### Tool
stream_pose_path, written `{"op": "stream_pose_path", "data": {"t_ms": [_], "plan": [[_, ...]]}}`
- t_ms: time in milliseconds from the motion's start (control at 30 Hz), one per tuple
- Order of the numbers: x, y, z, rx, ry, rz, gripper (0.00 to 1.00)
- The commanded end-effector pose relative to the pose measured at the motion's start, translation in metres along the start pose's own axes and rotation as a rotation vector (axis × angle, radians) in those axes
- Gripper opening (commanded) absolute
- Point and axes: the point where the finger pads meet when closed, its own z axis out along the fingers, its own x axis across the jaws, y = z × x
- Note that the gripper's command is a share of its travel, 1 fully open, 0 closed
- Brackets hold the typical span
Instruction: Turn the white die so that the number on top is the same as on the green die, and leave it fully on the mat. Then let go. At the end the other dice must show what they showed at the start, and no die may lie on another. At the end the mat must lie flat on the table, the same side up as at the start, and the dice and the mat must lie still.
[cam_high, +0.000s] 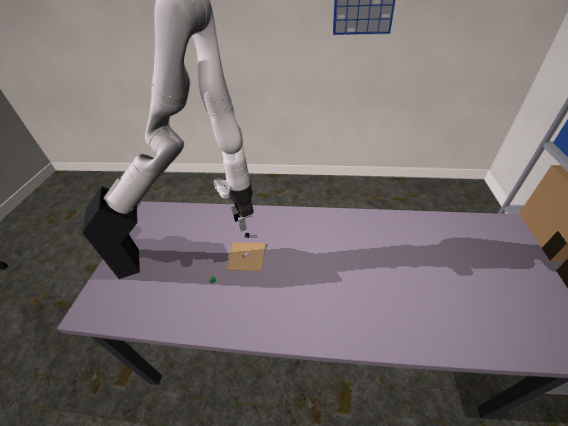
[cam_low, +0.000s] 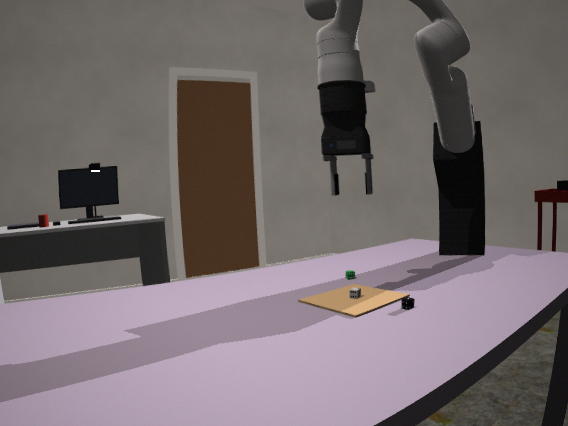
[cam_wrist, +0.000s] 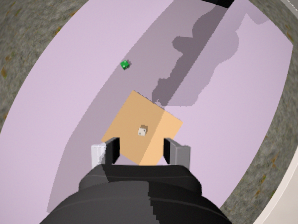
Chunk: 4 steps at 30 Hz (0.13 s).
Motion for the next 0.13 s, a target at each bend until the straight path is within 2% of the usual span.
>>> {"op": "stream_pose_path", "data": {"t_ms": [0, 100], "plan": [[-0.0005, 0.0011, -0.0008, -0.002, 0.000, 0.011, 1.00], [-0.0005, 0.0011, -0.0008, -0.002, 0.000, 0.011, 1.00]]}}
